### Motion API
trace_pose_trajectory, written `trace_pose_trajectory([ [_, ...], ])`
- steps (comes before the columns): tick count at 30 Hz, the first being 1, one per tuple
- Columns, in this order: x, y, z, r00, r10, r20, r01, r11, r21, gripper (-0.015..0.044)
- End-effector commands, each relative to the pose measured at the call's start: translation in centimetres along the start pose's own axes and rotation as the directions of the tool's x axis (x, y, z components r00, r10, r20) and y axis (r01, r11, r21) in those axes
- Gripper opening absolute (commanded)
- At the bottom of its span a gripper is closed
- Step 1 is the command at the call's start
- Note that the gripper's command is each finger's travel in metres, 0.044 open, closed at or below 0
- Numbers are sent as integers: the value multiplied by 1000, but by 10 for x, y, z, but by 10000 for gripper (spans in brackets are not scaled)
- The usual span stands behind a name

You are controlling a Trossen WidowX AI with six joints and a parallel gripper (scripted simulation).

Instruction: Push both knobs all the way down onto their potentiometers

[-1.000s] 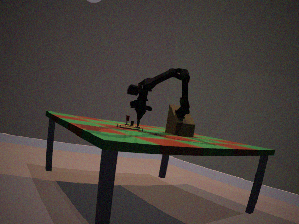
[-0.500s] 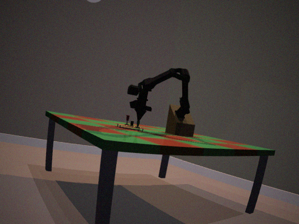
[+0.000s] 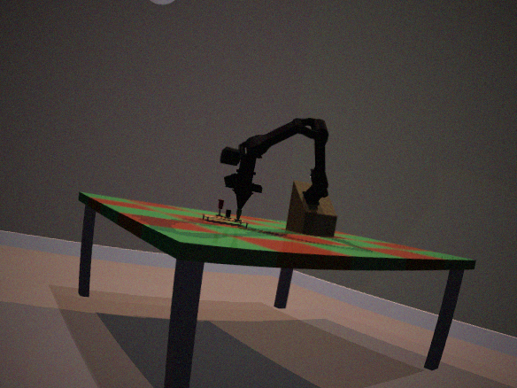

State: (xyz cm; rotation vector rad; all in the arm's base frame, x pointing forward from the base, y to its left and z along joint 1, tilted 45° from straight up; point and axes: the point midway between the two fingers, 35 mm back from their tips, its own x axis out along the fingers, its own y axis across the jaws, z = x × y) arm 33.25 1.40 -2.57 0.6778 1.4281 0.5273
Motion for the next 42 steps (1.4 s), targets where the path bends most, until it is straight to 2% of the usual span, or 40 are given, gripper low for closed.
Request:
trace_pose_trajectory([
  [1,5,2,1,1000,1,-16,-1,1000,-21,0],
  [18,-20,2,1,1000,0,-16,0,1000,-21,0],
  [26,-15,1,-1,1000,4,-19,-4,1000,-14,210],
  [34,-31,-15,17,997,-60,58,67,990,-128,0],
  [42,-37,-20,25,998,-54,45,67,920,-385,0],
])
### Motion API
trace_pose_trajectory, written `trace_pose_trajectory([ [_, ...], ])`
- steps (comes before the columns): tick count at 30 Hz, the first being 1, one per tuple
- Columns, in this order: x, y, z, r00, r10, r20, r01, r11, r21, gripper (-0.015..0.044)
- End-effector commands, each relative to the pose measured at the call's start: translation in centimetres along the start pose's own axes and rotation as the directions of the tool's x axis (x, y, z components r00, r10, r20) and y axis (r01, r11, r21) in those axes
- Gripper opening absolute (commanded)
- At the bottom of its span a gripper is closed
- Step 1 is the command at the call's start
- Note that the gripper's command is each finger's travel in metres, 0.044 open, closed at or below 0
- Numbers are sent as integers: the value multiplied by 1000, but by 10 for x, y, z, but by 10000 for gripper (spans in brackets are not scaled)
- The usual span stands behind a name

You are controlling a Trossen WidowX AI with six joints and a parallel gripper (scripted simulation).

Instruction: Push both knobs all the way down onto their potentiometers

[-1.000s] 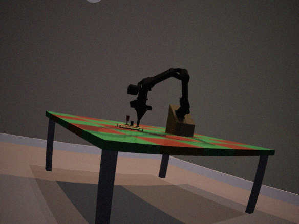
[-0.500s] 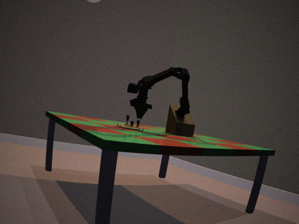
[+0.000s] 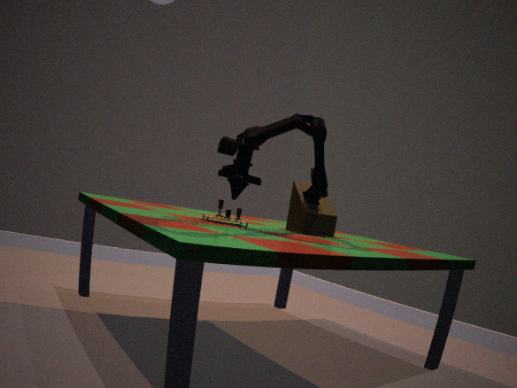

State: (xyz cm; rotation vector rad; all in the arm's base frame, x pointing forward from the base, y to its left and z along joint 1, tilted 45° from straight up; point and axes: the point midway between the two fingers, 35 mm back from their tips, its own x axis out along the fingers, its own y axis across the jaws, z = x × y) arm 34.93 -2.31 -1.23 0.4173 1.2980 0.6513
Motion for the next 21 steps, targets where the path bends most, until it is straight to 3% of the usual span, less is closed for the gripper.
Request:
trace_pose_trajectory([
  [1,-3,-6,4,1000,0,-6,-1,989,-148,0],
  [11,-11,-16,12,1000,14,-16,-20,881,-472,0],
  [21,-18,-25,18,999,28,-26,-38,675,-737,0],
])
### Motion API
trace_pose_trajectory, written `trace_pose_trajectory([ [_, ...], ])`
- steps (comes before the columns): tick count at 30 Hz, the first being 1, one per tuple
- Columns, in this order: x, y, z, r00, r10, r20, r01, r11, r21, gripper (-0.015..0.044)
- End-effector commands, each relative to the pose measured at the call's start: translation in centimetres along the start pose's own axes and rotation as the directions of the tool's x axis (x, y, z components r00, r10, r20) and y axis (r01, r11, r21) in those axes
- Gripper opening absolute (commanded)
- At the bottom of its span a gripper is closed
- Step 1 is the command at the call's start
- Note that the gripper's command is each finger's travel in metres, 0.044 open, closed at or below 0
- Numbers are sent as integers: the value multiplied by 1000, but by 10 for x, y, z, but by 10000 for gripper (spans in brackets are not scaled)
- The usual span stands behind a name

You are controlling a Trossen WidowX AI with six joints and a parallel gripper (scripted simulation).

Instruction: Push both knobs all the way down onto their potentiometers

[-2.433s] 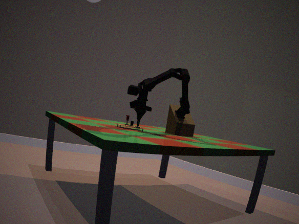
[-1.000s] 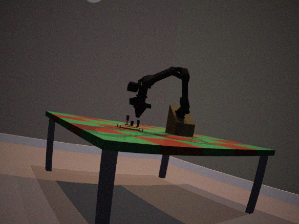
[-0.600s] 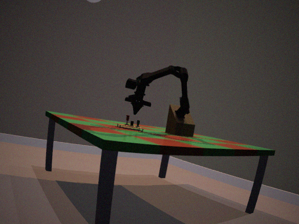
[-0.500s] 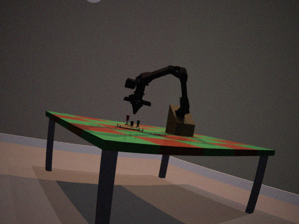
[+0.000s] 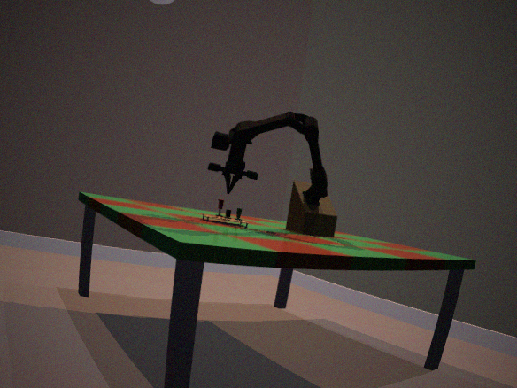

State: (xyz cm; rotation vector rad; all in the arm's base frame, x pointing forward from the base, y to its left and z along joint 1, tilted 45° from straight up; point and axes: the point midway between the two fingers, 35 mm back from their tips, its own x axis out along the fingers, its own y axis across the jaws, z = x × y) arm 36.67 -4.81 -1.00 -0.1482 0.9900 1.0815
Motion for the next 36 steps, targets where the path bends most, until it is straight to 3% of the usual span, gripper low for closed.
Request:
trace_pose_trajectory([
  [1,-3,-6,-1,1000,9,-1,-9,988,-155,0],
  [10,-10,-15,-2,1000,26,1,-23,896,-444,0],
  [20,-17,-23,-4,999,46,5,-29,702,-711,0],
  [36,2,-23,-4,999,48,6,-28,686,-727,0],
])
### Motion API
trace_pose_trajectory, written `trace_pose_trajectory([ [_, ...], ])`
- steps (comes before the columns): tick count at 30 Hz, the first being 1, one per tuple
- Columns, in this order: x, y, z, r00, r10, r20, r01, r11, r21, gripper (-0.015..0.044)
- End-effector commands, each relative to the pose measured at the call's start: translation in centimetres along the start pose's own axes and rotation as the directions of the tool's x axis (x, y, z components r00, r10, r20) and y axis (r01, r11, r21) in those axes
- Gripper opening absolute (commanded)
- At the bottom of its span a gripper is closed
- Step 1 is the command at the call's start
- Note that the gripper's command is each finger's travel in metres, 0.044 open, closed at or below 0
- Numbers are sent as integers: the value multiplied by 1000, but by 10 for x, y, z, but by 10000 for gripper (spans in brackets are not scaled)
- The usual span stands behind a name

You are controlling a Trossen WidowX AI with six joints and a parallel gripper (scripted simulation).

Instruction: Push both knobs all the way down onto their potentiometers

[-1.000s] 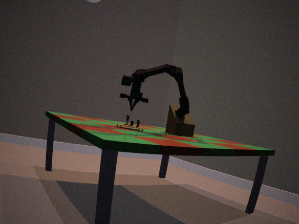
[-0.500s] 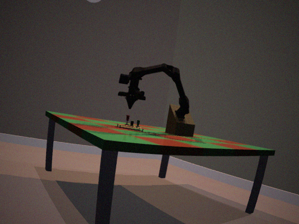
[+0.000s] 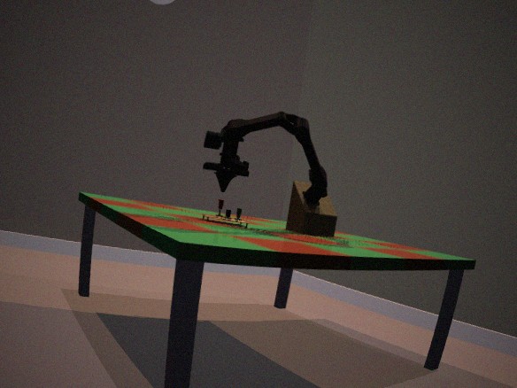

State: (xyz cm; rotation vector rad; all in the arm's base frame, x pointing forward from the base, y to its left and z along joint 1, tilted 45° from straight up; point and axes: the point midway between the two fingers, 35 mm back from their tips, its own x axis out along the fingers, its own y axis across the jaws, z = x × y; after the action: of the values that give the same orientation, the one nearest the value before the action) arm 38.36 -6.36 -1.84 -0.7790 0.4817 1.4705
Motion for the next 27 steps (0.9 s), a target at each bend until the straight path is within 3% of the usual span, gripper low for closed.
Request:
trace_pose_trajectory([
  [1,5,1,0,1000,1,5,-1,1000,4,0],
  [27,24,1,0,1000,1,6,-1,1000,4,0],
])
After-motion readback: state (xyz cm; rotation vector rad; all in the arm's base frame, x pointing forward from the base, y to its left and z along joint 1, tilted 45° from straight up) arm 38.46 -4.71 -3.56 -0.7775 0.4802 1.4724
